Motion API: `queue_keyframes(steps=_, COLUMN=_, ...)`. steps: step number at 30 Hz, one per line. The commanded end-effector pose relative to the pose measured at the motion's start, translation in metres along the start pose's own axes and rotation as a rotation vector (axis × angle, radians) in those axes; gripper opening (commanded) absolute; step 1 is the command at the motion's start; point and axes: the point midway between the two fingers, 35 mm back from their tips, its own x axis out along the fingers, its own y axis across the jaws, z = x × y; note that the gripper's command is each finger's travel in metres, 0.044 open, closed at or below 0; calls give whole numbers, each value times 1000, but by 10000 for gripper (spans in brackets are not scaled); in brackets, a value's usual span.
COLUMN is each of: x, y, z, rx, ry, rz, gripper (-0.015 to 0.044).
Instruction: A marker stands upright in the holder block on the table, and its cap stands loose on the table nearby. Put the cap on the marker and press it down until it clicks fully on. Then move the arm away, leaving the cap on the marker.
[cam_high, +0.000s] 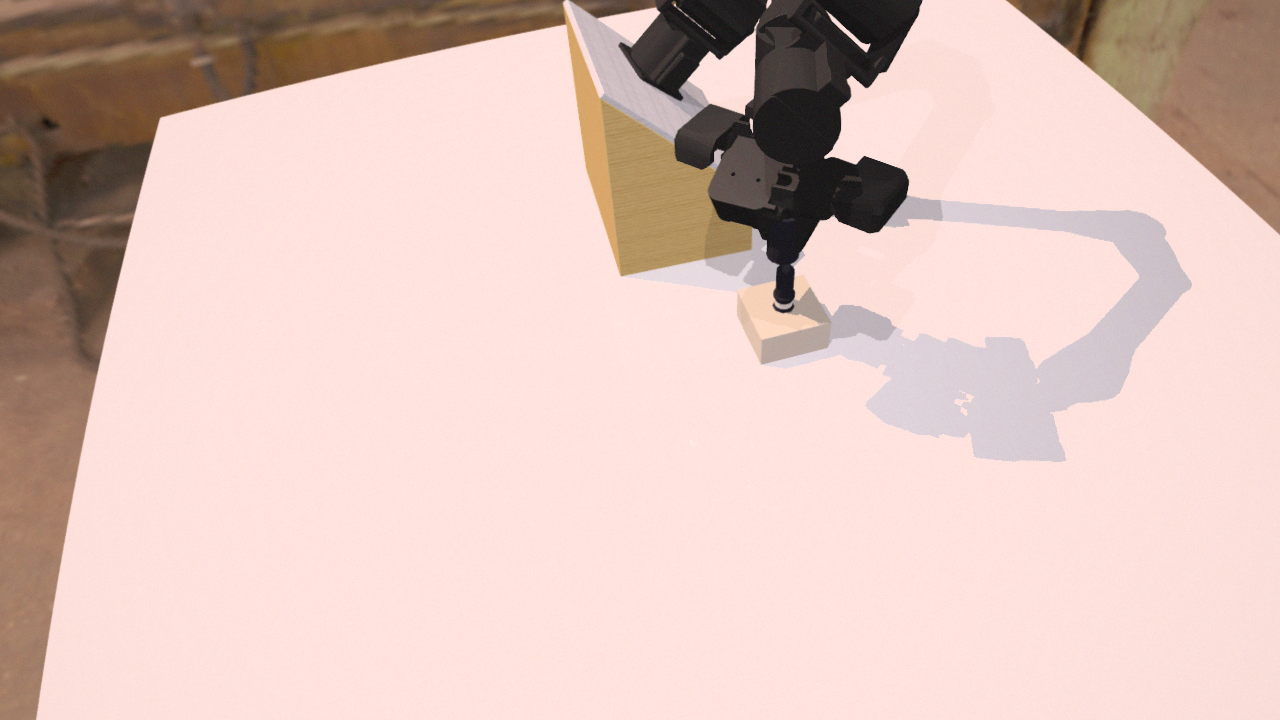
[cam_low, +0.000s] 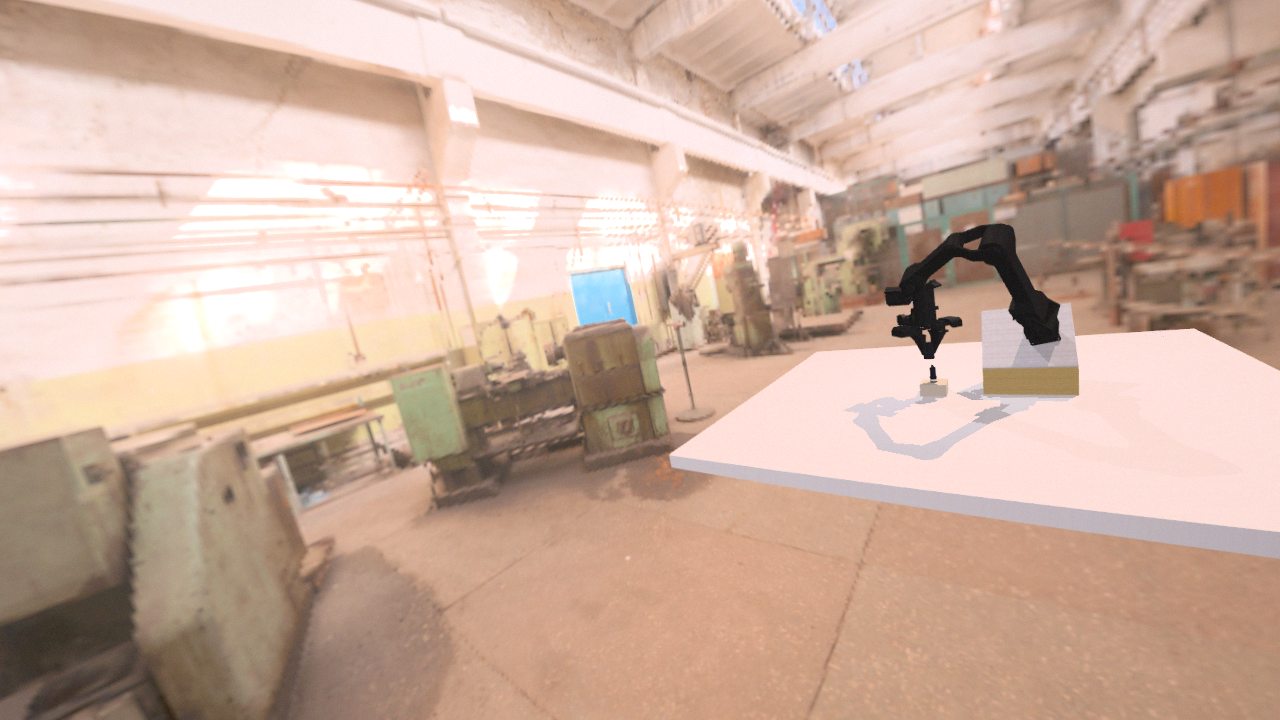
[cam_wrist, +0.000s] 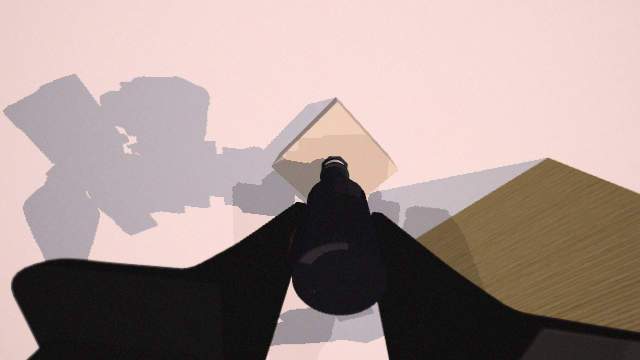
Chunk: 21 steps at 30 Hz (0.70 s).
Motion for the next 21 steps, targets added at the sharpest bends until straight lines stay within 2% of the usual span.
queue_keyframes(steps=1, x=-1, y=-1, z=-9, rx=6, ry=4, rz=2, gripper=0)
queue_keyframes(steps=21, x=22, y=-1, z=-9, rx=6, ry=3, rz=2, gripper=0)
